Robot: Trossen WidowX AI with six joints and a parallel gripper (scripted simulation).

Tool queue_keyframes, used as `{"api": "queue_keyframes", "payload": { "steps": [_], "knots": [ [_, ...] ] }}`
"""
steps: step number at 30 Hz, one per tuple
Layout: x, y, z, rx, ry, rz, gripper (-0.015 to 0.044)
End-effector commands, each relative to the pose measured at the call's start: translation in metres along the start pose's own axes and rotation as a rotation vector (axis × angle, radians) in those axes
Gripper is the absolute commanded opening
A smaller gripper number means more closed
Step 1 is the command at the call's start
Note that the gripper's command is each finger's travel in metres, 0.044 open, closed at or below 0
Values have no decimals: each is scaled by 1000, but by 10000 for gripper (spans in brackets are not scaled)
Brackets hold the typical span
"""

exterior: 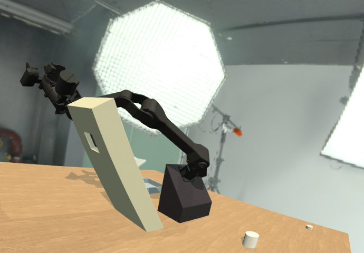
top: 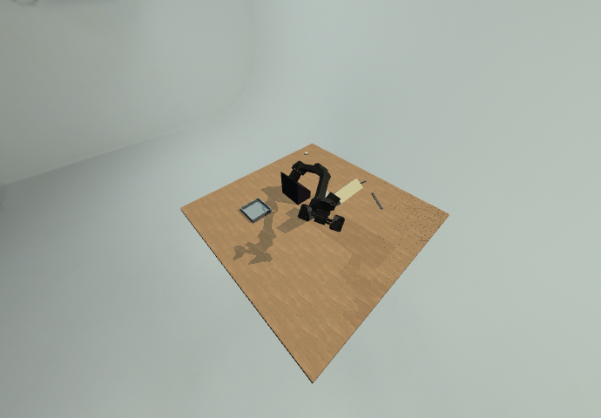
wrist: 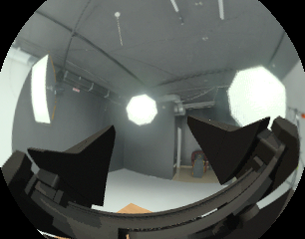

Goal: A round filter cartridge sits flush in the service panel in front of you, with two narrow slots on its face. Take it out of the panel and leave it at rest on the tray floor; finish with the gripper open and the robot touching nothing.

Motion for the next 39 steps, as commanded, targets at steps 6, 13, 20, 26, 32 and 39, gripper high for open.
{"api": "queue_keyframes", "payload": {
  "steps": [6,13,20,26,32,39],
  "knots": [
    [-20,1,7,-73,160,106,242],
    [-71,21,-5,-263,506,345,113],
    [-114,77,-42,-520,753,582,113],
    [-149,145,-47,-832,876,646,113],
    [-174,229,-51,-1173,890,626,113],
    [-193,321,-58,-1487,811,487,113]
  ]
}}
Point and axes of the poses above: the point midway between the two fingers, 35 mm back from their tips, its own y axis back along the fingers, its own z axis across the jaws, x = y × z, the point moved 6 cm from there along y, back along the fingers, and after that the axes turned 9 degrees about -y, right-handed, at the moved point
